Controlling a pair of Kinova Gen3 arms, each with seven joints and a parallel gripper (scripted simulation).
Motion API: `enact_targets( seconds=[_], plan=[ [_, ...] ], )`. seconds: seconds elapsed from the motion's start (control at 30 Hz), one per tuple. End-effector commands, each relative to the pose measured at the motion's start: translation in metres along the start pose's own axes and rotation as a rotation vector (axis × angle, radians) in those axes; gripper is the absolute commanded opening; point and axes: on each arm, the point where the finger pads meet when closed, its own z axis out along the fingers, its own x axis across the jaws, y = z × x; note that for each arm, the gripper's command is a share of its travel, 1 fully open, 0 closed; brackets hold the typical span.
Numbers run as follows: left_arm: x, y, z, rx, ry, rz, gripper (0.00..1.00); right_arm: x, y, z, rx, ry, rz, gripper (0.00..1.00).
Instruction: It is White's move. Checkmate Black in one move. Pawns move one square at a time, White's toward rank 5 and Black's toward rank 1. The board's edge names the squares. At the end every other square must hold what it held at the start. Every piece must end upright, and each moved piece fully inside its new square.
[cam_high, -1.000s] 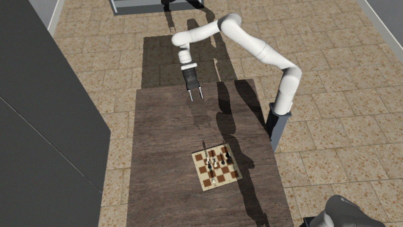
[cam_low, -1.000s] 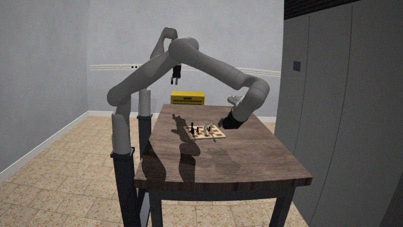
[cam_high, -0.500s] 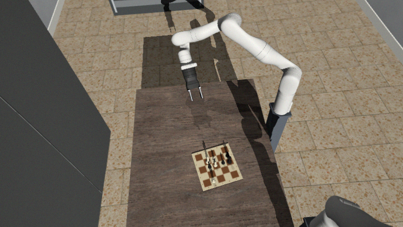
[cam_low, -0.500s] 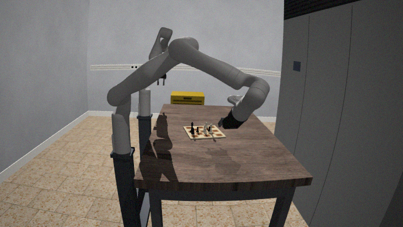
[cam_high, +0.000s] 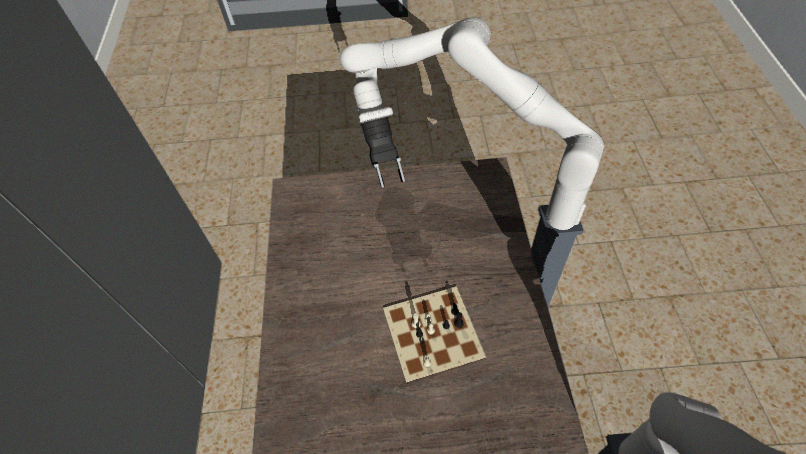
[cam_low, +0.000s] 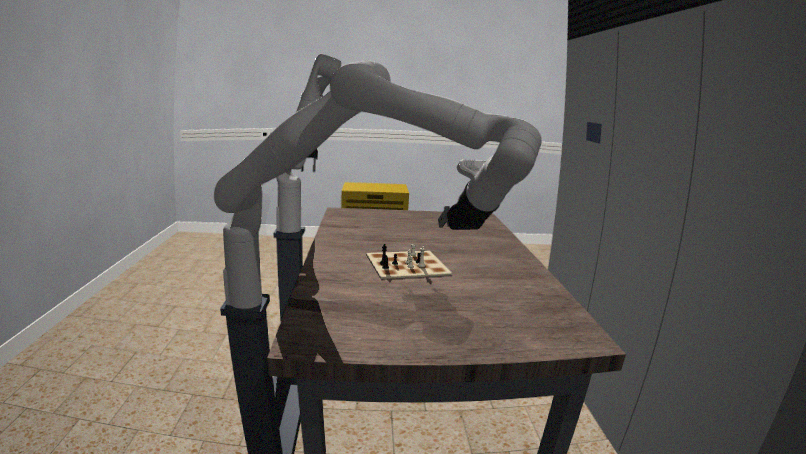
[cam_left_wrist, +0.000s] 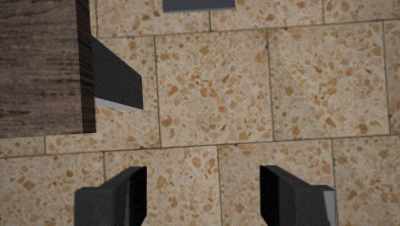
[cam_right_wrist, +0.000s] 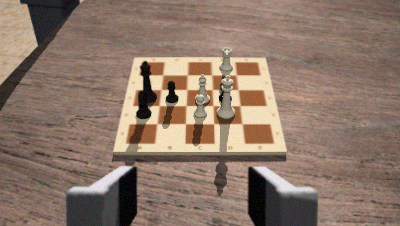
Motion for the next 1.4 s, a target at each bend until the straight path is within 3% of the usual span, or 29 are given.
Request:
enact_targets(
  seconds=[0.0,0.63,0.83,0.97,1.13,1.2,1.37],
  plan=[
    [0.006,0.0,0.0,-0.004,0.0,-0.021,1.0,0.0,-0.012,-0.011,-0.001,0.001,-0.001,1.0],
    [0.014,-0.001,0.001,-0.006,0.001,-0.05,1.0,0.0,-0.019,-0.017,-0.001,0.001,-0.001,1.0],
    [0.014,-0.001,0.001,-0.006,0.001,-0.05,1.0,0.003,-0.021,-0.009,-0.016,-0.014,-0.01,1.0],
    [0.014,-0.001,0.001,-0.006,0.001,-0.05,1.0,0.01,-0.026,0.009,-0.053,-0.049,-0.032,1.0],
    [0.014,-0.001,0.001,-0.006,0.001,-0.05,1.0,0.024,-0.039,0.05,-0.139,-0.122,-0.088,1.0],
    [0.014,-0.001,0.001,-0.006,0.001,-0.05,1.0,0.024,-0.039,0.05,-0.139,-0.122,-0.088,1.0],
    [0.014,-0.001,0.001,-0.006,0.001,-0.05,1.0,0.038,-0.058,0.102,-0.251,-0.205,-0.173,1.0]
  ],
)
